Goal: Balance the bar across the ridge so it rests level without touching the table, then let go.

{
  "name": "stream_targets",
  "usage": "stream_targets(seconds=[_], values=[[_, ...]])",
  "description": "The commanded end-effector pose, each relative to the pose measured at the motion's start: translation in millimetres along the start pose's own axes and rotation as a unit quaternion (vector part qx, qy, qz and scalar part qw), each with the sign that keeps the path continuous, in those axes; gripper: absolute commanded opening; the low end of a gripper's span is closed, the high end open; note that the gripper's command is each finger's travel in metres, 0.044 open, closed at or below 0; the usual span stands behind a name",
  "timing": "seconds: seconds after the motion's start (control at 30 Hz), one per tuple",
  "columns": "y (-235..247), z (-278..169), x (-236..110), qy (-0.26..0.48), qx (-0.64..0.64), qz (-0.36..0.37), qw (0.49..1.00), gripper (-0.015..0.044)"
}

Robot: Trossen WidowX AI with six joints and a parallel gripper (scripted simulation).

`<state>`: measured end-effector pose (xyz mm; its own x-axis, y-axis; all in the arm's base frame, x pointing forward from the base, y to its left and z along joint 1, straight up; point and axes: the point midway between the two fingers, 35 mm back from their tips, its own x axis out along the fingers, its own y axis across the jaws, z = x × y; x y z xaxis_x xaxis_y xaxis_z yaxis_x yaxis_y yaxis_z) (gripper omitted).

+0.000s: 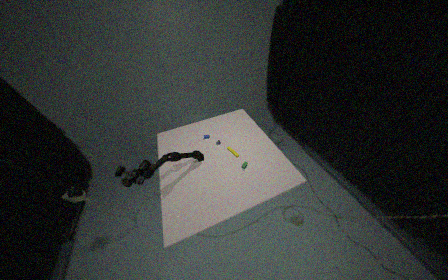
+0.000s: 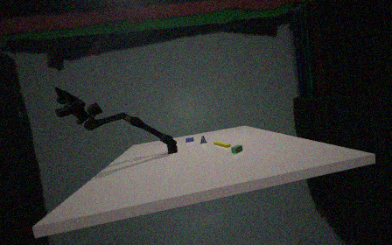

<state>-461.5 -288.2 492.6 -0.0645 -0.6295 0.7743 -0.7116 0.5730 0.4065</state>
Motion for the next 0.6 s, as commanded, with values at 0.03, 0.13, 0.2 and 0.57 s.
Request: stream_targets(seconds=[0.03,0.13,0.2,0.57], values=[[-4.4,0.5,3.0,0.000,0.009,-0.002,1.000,0.0347],[-23.4,2.1,15.6,-0.002,0.047,-0.009,0.999,0.0315],[-33.9,4.7,22.2,-0.006,0.077,-0.011,0.997,0.0315],[-89.6,15.4,51.8,-0.035,0.251,-0.024,0.967,0.0315]])
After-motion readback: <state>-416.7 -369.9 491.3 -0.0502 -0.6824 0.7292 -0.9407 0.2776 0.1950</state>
